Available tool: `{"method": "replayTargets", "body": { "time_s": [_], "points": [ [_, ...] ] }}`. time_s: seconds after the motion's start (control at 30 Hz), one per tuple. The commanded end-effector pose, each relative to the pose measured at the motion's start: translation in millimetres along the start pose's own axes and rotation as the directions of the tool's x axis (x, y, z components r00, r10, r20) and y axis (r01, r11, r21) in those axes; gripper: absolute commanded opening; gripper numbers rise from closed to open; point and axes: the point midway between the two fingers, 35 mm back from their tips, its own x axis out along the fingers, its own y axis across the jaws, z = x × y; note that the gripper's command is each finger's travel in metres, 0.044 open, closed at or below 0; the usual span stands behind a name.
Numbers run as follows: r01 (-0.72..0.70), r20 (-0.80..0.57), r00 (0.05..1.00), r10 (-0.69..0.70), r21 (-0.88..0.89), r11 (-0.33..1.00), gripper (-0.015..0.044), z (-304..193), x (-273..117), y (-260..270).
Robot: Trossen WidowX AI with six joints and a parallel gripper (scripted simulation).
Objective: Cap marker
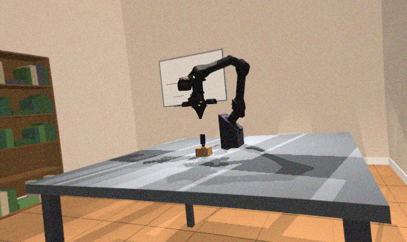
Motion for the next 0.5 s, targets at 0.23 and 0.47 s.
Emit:
{"method": "replayTargets", "body": {
  "time_s": [0.23, 0.47],
  "points": [
    [0.003, -0.005, 1.000, -0.003, -0.008, 1.000, 0.0236, -0.5, -5.7, 1.1],
    [0.003, -0.005, 1.000, -0.003, -0.008, 1.000, 0.0420, -0.5, -5.7, 1.1]
  ]
}}
